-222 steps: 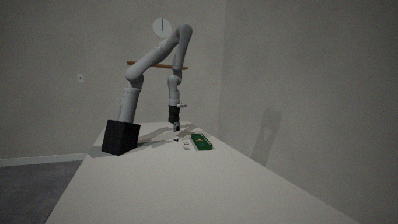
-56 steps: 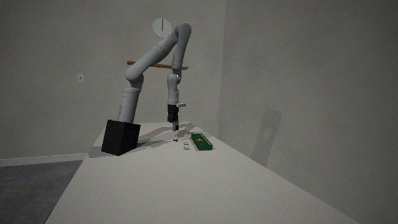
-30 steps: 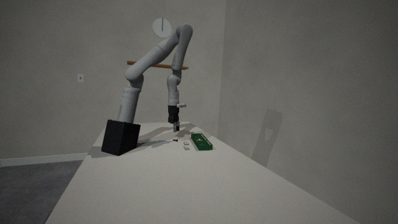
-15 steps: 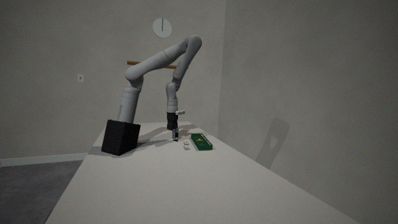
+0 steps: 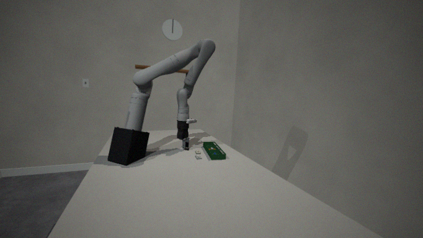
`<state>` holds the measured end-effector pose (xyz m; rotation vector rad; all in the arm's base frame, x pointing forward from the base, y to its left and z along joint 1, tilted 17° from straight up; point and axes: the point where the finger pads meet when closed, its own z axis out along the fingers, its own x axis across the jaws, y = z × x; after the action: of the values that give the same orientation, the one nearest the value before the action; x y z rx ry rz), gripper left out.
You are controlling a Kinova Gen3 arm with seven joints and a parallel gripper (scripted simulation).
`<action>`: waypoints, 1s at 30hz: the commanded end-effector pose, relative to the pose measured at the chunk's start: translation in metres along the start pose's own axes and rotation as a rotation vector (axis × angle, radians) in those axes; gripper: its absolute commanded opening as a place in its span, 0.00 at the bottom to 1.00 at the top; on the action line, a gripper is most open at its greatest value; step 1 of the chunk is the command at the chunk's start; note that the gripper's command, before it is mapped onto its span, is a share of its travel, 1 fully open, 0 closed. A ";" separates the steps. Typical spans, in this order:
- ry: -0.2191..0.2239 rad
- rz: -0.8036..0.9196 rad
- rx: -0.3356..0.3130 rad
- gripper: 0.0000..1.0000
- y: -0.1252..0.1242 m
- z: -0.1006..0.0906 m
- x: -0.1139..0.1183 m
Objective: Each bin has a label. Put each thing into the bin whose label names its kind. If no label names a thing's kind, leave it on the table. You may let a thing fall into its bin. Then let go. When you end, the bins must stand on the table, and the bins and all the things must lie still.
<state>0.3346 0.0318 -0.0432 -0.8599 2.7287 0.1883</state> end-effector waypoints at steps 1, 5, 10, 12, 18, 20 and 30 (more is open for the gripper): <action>-0.002 0.000 0.002 0.62 -0.002 -0.001 -0.001; -0.002 0.000 0.002 0.62 -0.003 0.000 -0.002; -0.002 0.000 0.002 0.62 -0.003 0.003 -0.003; -0.002 0.000 0.002 0.62 -0.003 0.006 -0.003; -0.002 0.000 0.002 0.62 -0.003 0.011 -0.002; -0.002 0.000 0.002 0.62 -0.002 0.011 -0.002; -0.002 0.000 0.002 0.62 -0.003 0.011 -0.002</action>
<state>0.3398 0.0333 -0.0539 -0.8595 2.7276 0.1867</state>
